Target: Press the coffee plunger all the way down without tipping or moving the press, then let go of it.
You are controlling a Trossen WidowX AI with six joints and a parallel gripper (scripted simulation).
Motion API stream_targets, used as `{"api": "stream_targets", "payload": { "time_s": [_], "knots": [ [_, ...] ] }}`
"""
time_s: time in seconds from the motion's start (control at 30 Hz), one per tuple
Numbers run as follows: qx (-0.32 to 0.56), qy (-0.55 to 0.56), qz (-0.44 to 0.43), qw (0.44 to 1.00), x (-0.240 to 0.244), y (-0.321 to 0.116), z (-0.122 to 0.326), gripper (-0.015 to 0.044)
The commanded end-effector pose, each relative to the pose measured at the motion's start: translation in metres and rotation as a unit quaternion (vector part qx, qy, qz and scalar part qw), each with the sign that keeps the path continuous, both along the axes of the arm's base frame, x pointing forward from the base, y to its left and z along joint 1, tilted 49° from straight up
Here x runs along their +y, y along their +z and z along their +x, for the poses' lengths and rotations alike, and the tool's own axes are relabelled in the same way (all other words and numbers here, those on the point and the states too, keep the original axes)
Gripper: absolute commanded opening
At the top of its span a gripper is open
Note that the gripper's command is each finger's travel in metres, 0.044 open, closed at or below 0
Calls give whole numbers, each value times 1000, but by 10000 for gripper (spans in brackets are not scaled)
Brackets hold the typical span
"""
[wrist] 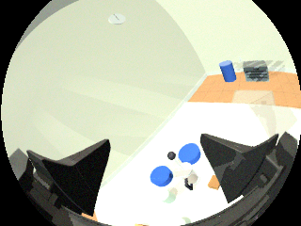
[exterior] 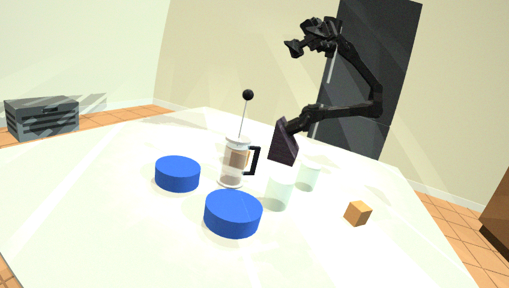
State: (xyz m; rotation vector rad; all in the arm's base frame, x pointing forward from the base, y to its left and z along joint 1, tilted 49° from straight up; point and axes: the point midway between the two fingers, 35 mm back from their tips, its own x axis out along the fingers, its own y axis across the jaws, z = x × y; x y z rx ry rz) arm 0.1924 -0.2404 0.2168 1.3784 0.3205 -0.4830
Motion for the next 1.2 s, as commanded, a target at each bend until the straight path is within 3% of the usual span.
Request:
{"api": "stream_targets", "payload": {
  "time_s": [0.0, 0.27, 0.63, 1.17],
  "knots": [
    [6, 153, -63, 986, 10, -45, 54, 440],
    [-29, 355, -166, 920, 51, -111, 121, 440],
    [-34, 361, -168, 917, 98, -149, 115, 440],
    [-35, 362, -169, 916, 104, -156, 128, 440]
  ]
}}
